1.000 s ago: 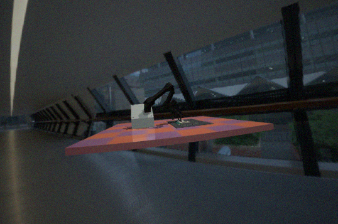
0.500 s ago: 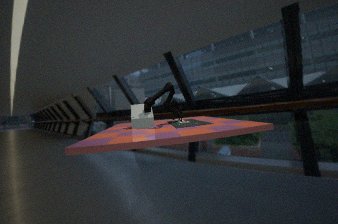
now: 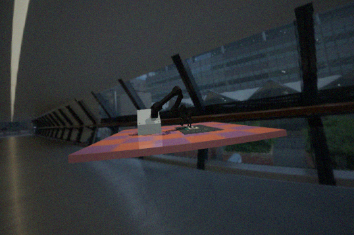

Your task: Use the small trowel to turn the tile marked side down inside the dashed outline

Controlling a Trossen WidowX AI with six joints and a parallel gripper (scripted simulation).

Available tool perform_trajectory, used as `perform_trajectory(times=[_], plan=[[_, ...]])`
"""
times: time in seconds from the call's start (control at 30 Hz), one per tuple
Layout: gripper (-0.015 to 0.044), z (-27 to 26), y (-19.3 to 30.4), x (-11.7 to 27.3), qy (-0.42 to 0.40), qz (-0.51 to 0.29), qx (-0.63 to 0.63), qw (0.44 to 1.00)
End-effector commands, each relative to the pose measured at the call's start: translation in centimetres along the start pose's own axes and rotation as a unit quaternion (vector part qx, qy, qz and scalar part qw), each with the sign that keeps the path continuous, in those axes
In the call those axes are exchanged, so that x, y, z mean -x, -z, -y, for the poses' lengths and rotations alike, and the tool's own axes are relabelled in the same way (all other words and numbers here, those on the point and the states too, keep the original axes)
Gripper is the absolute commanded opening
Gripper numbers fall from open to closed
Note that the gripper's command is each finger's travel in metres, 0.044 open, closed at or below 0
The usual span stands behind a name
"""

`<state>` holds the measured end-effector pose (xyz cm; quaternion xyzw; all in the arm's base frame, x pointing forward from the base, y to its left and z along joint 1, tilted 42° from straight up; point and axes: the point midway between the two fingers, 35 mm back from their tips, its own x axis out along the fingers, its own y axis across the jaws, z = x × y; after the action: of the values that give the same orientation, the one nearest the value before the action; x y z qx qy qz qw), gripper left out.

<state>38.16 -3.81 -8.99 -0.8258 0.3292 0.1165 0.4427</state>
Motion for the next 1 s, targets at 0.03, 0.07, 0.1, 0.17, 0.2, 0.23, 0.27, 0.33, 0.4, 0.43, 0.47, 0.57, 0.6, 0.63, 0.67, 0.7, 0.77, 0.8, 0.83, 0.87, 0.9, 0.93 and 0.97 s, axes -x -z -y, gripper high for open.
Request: perform_trajectory(times=[0.03, 0.07, 0.1, 0.17, 0.2, 0.23, 0.27, 0.33, 0.4, 0.43, 0.47, 0.57, 0.6, 0.63, 0.67, 0.7, 0.77, 0.8, 0.83, 0.87, 0.9, 0.93, 0.97], plan=[[0.0000, 0.1, 1.0, 0.1, 0.002, -0.004, 0.000, 1.000], [0.0000, 0.1, 1.1, 0.1, 0.002, -0.004, 0.000, 1.000], [0.0000, 0.1, 1.1, 0.1, 0.002, -0.004, 0.000, 1.000], [0.0000, 0.2, 1.0, 0.2, 0.002, -0.007, 0.004, 1.000], [0.0000, 0.2, 1.0, 0.2, 0.002, -0.010, 0.007, 1.000], [0.0000, 0.3, 0.8, 0.3, 0.002, -0.015, 0.013, 1.000], [0.0000, 0.4, 0.7, 0.4, 0.002, -0.020, 0.019, 1.000], [0.0000, 0.7, 0.6, 0.6, 0.002, -0.030, 0.031, 0.999], [0.0000, 1.0, 0.5, 0.8, 0.002, -0.035, 0.037, 0.999], [0.0000, 1.2, 0.6, 1.0, 0.002, -0.036, 0.038, 0.999], [0.0000, 1.3, 0.6, 1.1, 0.002, -0.037, 0.038, 0.999], [0.0000, 1.8, 0.8, 1.5, 0.002, -0.037, 0.039, 0.999], [0.0000, 2.0, 0.9, 1.6, 0.002, -0.037, 0.039, 0.999], [0.0000, 2.1, 1.0, 1.8, 0.002, -0.037, 0.039, 0.999], [0.0000, 2.3, 1.1, 1.9, 0.002, -0.037, 0.039, 0.999], [0.0000, 2.5, 1.2, 2.0, 0.002, -0.037, 0.039, 0.999], [0.0000, 2.8, 1.4, 2.3, 0.002, -0.037, 0.039, 0.999], [0.0000, 2.9, 1.6, 2.4, 0.002, -0.037, 0.039, 0.999], [0.0000, 3.1, 1.7, 2.6, 0.002, -0.037, 0.039, 0.999], [0.0000, 3.2, 1.9, 2.7, 0.002, -0.037, 0.039, 0.999], [0.0000, 3.3, 2.0, 2.8, 0.002, -0.037, 0.039, 0.999], [0.0000, 3.5, 2.2, 2.9, 0.002, -0.037, 0.039, 0.999], [0.0000, 3.6, 2.4, 3.0, 0.002, -0.037, 0.039, 0.999]])
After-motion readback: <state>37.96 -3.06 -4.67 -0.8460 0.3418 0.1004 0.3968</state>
